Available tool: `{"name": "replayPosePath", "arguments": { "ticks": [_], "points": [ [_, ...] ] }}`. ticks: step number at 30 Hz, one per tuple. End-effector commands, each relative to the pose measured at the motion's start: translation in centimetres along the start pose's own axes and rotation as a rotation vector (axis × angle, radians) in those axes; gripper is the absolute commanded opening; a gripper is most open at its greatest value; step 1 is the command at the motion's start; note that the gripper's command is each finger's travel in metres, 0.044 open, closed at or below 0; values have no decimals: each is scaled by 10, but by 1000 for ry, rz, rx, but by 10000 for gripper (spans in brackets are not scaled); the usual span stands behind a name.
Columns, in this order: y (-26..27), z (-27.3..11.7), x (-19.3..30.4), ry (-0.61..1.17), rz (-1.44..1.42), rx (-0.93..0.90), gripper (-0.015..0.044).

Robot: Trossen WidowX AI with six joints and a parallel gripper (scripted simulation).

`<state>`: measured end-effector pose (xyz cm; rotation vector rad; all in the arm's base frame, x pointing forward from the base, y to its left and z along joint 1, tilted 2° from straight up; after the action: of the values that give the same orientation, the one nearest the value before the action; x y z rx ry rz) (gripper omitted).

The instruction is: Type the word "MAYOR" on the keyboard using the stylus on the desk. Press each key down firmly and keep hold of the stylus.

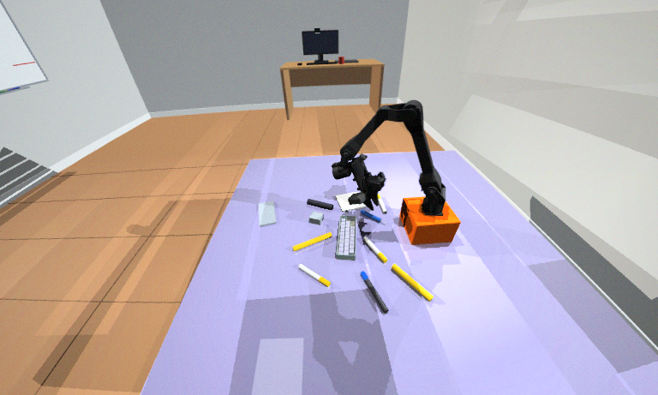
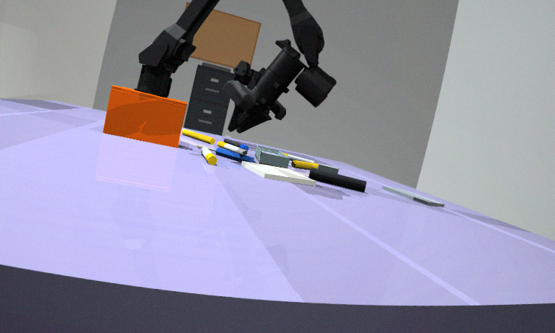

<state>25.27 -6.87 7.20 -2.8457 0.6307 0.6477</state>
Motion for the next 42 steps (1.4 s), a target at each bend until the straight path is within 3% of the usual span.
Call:
{"name": "replayPosePath", "arguments": {
  "ticks": [1, 42],
  "points": [
    [0, 4, 1, -4, -4, 5, 150],
    [4, 36, 18, -5, -4, 5, 150]
  ]
}}
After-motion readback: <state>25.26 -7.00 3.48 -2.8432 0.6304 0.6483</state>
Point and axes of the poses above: the point midway between the two fingers, 35 mm back from their tips, its own z axis out along the fingers, its own y axis across the jaws, x = y × z, the point moved 8 cm from there along -z, back along the fingers, and after that the axes turned 8 degrees about -z, right-handed, at the moved point
